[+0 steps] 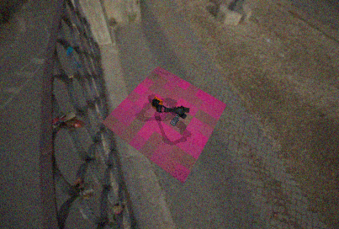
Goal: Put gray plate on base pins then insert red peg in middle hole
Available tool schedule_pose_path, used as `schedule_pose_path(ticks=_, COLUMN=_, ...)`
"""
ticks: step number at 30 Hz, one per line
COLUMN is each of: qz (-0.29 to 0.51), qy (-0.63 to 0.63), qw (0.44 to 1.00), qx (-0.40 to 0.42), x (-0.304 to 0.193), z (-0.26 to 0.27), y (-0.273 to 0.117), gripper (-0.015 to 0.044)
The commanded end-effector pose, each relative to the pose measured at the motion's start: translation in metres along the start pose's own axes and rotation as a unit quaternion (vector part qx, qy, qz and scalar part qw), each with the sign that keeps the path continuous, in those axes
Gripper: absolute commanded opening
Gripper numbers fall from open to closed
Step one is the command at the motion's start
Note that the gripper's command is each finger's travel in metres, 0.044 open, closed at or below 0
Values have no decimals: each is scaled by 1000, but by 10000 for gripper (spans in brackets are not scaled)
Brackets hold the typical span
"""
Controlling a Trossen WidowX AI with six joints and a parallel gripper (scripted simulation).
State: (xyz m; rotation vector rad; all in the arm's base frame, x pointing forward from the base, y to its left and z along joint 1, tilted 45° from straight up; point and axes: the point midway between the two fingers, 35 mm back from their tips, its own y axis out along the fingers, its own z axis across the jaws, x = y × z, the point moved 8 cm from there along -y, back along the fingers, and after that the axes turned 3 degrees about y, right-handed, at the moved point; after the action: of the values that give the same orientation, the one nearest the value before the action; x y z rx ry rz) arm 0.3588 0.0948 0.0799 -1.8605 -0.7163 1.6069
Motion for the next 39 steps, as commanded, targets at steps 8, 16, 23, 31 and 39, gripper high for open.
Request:
schedule_pose_path(ticks=8, qz=5, qy=-11, qw=1000, qx=0, x=-32, z=1, y=18, gripper=0)
schedule_pose_path(ticks=16, qz=9, qy=-19, qw=1000, qx=1, x=-54, z=4, y=31, gripper=0)
schedule_pose_path(ticks=23, qz=12, qy=-22, qw=1000, qx=1, x=-63, z=6, y=36, gripper=0)
schedule_pose_path(ticks=31, qz=12, qy=-22, qw=1000, qx=1, x=-64, z=6, y=36, gripper=0)
schedule_pose_path(ticks=39, qz=12, qy=-22, qw=1000, qx=1, x=-64, z=6, y=36, gripper=0)
